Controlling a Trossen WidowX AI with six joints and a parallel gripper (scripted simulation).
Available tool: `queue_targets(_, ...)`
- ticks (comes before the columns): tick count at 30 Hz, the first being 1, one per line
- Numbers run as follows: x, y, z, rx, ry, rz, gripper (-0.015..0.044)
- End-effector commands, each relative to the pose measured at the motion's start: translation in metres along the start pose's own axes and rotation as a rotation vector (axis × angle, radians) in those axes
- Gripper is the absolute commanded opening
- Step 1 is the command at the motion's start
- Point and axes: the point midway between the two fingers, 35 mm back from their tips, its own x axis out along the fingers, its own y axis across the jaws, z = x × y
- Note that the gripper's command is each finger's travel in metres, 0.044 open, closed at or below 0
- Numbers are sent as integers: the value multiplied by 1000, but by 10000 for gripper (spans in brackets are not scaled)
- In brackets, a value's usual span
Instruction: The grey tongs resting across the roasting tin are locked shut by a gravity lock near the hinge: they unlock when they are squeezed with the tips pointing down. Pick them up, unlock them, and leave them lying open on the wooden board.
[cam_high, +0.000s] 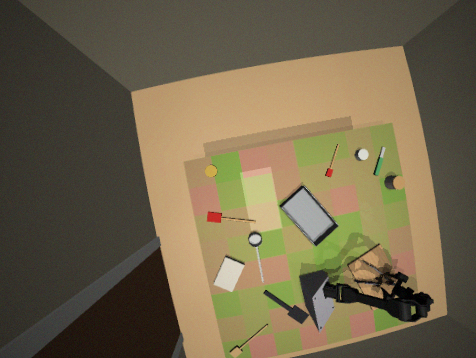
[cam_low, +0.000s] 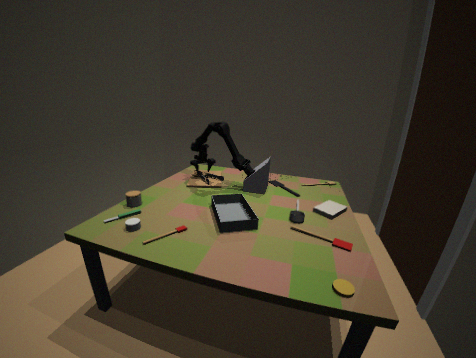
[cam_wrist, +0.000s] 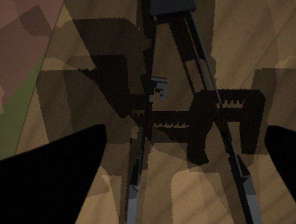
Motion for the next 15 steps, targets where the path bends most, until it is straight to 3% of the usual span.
queue_targets(1, -4, -4, -4, 0, 2, -2, 440)
queue_targets(15, -61, -68, -131, 6, 8, -10, 440)
